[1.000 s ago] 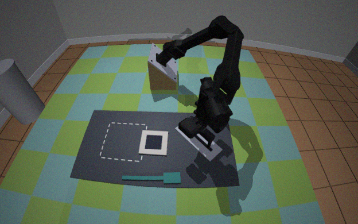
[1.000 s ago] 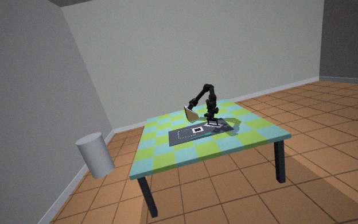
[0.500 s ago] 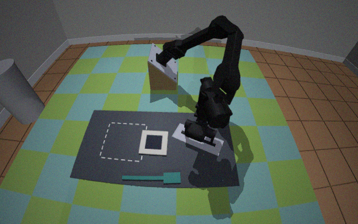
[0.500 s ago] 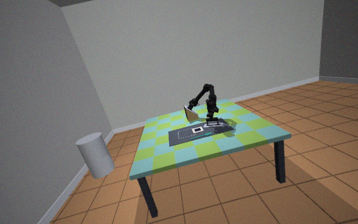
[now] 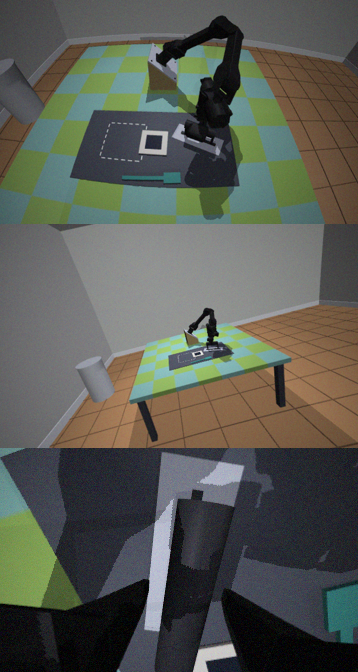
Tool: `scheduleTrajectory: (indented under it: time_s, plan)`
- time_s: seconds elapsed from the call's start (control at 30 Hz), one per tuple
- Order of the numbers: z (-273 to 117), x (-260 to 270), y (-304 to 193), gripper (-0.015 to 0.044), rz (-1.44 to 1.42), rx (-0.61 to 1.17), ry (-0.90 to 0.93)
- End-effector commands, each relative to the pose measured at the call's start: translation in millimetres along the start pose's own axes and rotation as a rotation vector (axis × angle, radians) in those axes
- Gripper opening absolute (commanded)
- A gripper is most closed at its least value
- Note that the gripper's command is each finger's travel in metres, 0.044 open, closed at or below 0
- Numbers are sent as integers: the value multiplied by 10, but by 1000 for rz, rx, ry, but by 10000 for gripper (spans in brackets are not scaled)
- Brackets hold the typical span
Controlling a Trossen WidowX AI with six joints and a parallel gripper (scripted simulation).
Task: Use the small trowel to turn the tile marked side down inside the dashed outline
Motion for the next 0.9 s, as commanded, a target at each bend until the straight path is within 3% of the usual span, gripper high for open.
scheduleTrajectory:
  time_s: [0.0,0.37,0.53,0.73,0.77,0.87]
  plan:
    - [5,-1,-5,270,-5,0,0]
    - [5,-1,-5,270,-5,0,0]
    - [-418,27,-8,270,-5,0,0]
    - [-442,30,-8,270,-5,-1,0]
    - [-460,18,-32,296,5,1,-7]
    - [-555,21,-33,300,5,1,-7]
Point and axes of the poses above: the point midway between the two fingers, 35 mm back from their tips, its own z axis out along the fingers, its own x axis across the jaws, y = z × x, the point moved 5 cm from there along -z, back along the fingers, and after that the axes turned 8 degrees about -z, right-handed, at the moved point
